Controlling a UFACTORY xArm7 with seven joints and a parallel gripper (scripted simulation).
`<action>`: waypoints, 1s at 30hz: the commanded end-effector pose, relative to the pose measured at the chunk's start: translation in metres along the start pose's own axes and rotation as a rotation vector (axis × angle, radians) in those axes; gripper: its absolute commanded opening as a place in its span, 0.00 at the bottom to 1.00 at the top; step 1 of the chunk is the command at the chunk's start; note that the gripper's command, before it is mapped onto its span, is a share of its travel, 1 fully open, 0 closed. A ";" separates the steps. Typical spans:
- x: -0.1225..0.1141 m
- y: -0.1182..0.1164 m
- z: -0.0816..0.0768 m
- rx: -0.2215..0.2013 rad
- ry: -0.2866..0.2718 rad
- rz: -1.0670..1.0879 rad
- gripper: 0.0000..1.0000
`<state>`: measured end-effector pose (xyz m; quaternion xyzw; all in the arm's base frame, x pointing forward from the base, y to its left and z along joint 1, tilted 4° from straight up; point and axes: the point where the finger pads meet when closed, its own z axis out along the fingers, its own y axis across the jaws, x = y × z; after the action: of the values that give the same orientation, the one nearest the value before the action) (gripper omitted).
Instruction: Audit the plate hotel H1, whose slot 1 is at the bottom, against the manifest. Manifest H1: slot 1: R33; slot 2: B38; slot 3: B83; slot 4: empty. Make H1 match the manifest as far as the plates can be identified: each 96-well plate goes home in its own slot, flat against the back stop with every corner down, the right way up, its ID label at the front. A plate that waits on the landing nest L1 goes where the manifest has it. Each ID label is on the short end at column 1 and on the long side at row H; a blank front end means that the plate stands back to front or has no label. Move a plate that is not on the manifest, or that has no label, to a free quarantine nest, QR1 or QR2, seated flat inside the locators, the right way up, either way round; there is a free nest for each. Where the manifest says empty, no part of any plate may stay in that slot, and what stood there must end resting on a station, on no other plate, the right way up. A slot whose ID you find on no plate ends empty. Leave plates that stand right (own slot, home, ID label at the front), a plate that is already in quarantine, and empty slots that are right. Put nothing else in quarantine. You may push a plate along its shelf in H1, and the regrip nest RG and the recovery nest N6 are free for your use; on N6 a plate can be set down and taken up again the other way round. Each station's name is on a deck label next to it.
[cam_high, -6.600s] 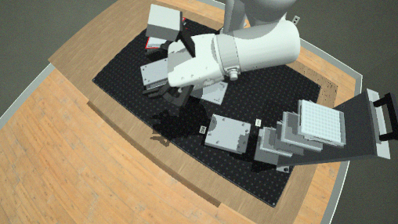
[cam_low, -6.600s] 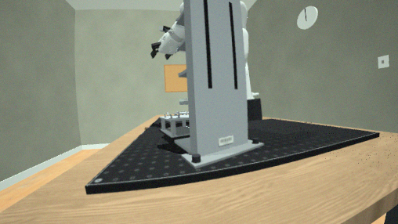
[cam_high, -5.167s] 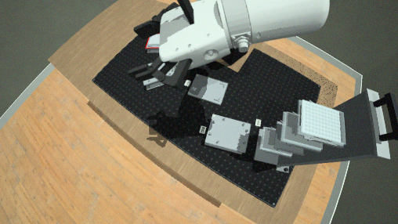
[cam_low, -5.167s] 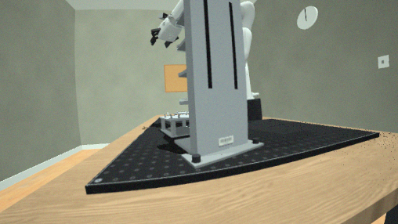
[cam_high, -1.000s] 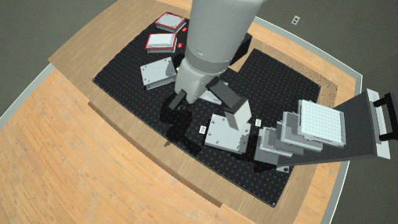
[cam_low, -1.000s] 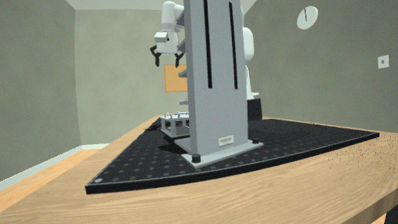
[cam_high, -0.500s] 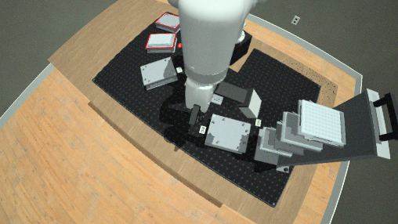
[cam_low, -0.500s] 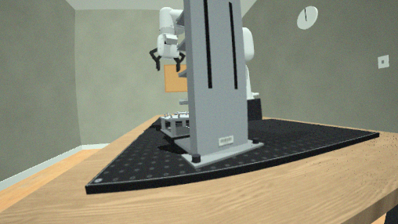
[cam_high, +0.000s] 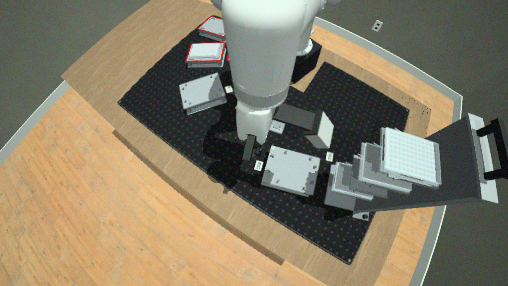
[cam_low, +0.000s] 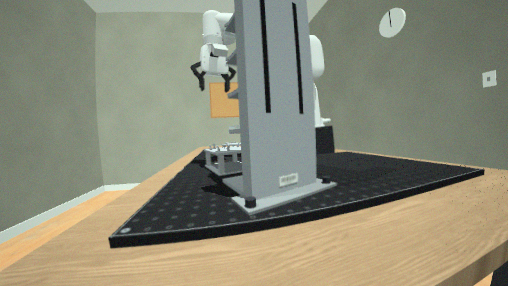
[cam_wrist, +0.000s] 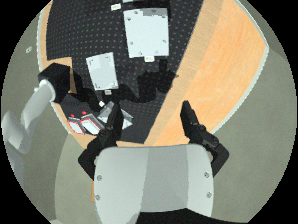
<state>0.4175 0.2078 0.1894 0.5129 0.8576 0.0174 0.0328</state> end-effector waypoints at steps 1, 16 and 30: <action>0.000 0.001 -0.002 -0.005 0.000 0.000 1.00; 0.000 0.001 0.005 -0.004 0.000 0.000 1.00; 0.000 0.001 0.020 -0.004 0.000 0.000 1.00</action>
<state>0.4187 0.2077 0.1725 0.5129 0.8577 0.0173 0.0327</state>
